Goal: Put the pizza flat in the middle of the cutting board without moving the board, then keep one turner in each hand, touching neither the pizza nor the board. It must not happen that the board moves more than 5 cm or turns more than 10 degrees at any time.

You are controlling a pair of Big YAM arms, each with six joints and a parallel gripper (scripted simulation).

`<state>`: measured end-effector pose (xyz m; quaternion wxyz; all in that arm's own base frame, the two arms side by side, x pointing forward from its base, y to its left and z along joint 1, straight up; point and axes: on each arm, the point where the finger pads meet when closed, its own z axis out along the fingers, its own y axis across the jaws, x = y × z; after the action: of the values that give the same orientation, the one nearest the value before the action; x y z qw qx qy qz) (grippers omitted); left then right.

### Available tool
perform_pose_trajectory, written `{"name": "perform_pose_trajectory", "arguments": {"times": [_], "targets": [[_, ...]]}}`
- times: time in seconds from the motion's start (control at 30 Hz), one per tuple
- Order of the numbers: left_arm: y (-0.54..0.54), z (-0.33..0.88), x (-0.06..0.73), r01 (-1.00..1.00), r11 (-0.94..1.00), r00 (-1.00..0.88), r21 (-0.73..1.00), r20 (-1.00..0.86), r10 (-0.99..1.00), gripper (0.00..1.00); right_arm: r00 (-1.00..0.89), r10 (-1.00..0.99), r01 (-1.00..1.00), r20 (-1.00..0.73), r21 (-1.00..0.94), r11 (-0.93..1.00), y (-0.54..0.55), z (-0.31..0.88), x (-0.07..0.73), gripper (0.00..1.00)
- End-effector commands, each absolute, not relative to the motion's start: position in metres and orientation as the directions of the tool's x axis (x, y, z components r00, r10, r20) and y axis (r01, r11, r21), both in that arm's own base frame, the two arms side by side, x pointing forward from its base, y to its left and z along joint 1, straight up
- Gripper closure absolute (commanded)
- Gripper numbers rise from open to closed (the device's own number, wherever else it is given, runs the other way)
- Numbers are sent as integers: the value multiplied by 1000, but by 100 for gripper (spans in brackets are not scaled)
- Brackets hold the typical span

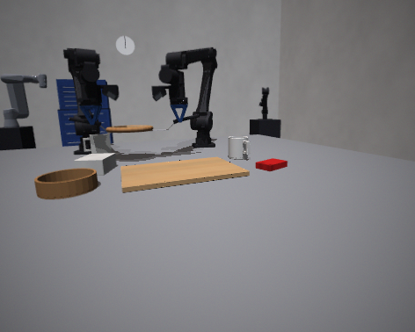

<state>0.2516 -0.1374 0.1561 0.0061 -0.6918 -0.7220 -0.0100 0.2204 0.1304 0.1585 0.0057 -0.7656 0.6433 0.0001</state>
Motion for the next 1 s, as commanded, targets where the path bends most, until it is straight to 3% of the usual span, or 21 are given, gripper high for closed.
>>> {"name": "perform_pose_trajectory", "arguments": {"times": [0.0,0.37,0.97], "targets": [[-143,178,264,999,29,-29,35,-11,1000,94,186,-981,-979,-57,-90,-181,140,196,241,94],[-145,174,265,999,27,-26,39,-28,999,94,194,-978,-978,-80,-94,-187,146,197,244,94],[-112,184,333,998,-5,7,70,-28,1000,94,135,-988,-988,-80,-91,-128,184,196,287,94]]}}
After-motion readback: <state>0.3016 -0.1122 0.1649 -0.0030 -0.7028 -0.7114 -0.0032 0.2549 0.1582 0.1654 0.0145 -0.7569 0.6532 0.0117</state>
